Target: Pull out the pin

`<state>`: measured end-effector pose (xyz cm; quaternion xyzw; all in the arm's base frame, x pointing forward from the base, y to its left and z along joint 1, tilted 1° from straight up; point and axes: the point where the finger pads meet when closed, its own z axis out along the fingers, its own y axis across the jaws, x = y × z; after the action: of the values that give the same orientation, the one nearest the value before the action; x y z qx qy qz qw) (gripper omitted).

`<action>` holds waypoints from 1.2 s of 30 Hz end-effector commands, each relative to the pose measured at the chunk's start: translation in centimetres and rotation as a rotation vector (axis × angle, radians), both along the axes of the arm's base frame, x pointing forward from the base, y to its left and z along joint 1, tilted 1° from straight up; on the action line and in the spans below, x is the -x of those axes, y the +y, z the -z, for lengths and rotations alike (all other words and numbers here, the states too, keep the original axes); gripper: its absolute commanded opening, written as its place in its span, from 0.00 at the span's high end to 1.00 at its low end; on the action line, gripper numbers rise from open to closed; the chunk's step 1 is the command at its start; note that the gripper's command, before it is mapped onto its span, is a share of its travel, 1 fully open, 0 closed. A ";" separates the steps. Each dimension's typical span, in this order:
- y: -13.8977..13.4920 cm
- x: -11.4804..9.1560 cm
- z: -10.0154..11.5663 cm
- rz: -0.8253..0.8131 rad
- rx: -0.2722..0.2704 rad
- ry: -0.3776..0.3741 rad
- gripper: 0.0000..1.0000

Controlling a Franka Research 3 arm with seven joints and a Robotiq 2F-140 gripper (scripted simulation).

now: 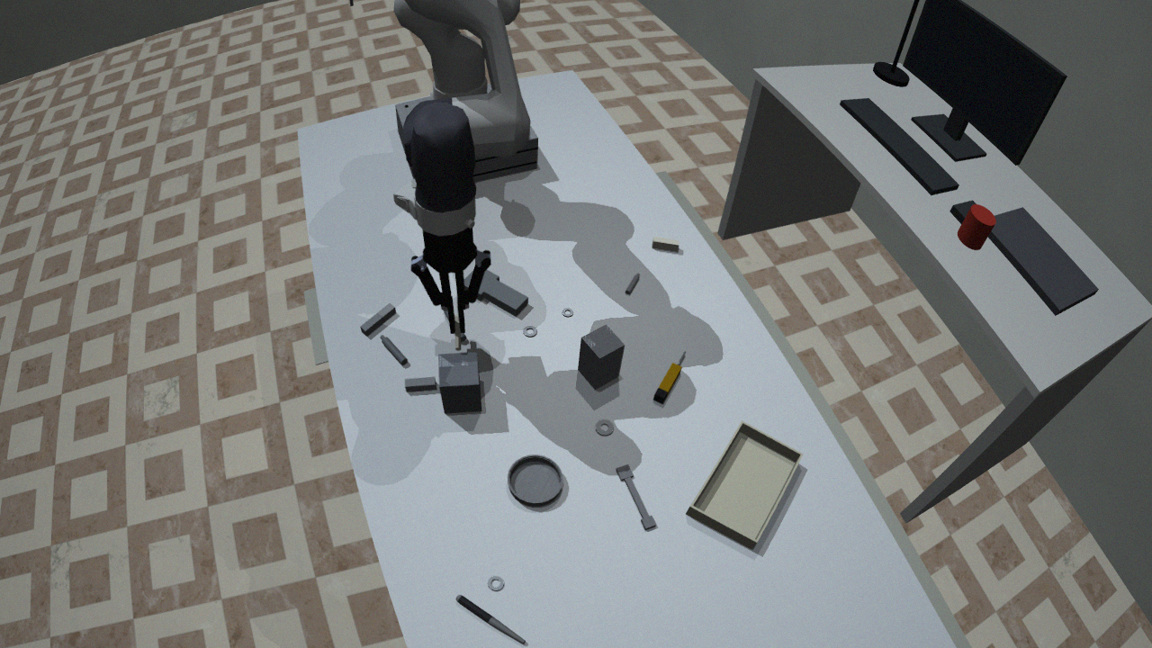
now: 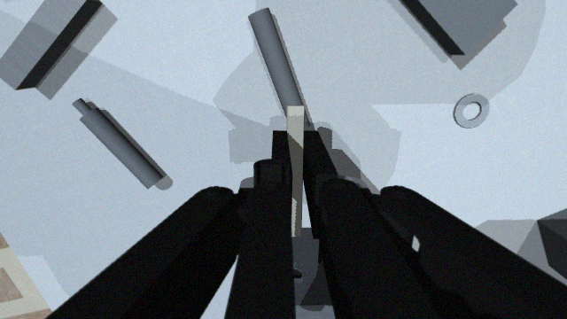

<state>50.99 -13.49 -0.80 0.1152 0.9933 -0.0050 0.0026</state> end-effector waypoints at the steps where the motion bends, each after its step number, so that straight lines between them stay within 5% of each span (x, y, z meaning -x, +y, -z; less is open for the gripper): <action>1: -0.1 -0.2 0.0 0.002 -0.001 -0.004 0.90; 36: 0.1 0.3 0.0 -0.002 -0.002 -0.002 0.90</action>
<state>50.30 -13.33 -1.08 0.1154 0.9933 -0.0043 -0.0007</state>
